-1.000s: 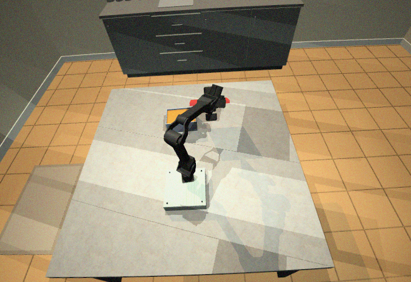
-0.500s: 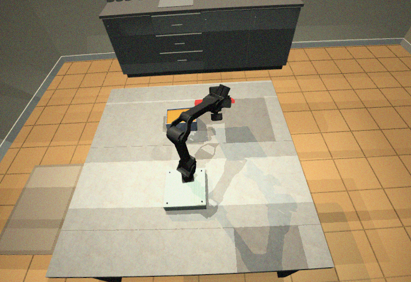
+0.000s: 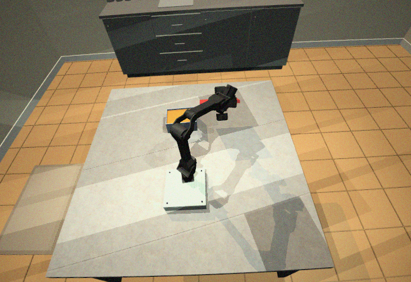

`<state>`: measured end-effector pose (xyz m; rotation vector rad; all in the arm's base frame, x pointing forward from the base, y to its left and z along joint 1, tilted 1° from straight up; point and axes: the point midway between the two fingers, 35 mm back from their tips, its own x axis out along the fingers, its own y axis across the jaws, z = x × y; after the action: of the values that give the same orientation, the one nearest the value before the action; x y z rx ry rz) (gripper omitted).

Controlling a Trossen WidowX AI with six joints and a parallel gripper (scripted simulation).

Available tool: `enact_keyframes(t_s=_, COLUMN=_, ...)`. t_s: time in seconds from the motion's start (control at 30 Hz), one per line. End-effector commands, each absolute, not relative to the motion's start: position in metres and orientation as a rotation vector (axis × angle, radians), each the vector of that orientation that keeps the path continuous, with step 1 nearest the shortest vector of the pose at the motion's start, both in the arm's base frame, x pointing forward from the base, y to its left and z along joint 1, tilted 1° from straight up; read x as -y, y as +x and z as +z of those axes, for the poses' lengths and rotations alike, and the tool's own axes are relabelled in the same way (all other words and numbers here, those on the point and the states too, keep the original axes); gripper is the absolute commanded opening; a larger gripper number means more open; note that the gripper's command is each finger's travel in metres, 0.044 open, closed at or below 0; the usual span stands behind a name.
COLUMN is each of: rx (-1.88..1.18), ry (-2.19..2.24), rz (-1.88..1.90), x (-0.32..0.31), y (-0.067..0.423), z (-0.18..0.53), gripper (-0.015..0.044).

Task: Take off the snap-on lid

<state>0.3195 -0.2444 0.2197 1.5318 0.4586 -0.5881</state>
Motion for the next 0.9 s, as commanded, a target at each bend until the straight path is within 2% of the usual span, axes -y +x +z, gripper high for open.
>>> enact_keyframes(t_s=0.0, rx=-0.454, ry=1.524, rz=-0.576, x=0.252, y=0.319, z=0.224, gripper=0.0)
enact_keyframes(t_s=0.87, rx=-0.454, ry=1.519, rz=-0.578, x=0.303, y=0.31, z=0.224, gripper=0.0)
